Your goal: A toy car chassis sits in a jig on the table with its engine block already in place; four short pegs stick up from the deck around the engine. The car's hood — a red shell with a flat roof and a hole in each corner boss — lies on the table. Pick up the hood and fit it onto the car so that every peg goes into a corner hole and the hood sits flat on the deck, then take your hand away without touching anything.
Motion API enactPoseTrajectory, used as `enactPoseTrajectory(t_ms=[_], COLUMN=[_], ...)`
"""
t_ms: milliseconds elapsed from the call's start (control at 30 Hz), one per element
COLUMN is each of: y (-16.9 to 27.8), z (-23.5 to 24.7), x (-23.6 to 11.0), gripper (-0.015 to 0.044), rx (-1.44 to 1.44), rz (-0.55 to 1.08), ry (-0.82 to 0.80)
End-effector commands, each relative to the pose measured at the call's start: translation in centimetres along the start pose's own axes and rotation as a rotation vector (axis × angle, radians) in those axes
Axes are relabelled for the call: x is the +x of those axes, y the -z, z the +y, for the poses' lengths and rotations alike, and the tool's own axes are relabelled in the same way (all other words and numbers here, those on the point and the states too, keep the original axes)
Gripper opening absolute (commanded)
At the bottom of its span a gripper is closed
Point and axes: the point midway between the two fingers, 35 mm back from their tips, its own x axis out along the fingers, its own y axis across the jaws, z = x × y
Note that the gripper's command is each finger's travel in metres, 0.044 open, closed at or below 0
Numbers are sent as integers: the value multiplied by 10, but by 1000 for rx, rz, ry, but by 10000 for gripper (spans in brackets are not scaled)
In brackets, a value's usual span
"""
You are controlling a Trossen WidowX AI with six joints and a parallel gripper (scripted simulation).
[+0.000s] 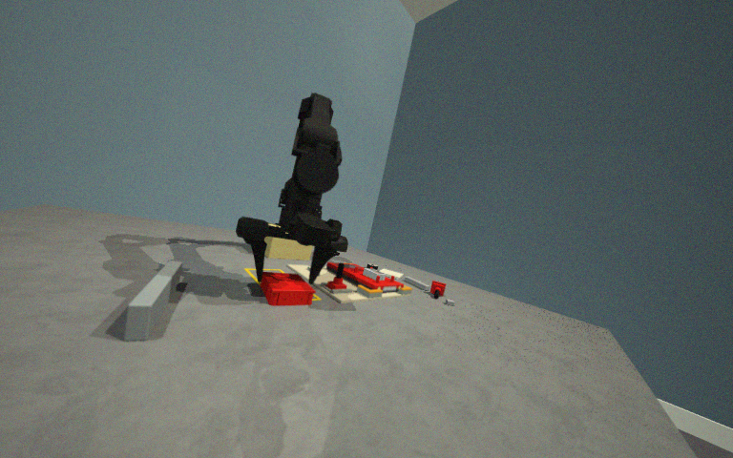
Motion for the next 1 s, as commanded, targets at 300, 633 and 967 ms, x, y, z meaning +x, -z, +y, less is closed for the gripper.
enactPoseTrajectory(t_ms=[300, 633, 967], y=[0, 0, 0], z=[1, 1, 0], x=[8, 13, 11], gripper=[440, 440, 315], rx=[-3, -3, 0], rz=[1, 1, 0], ry=[-6, -6, 0])
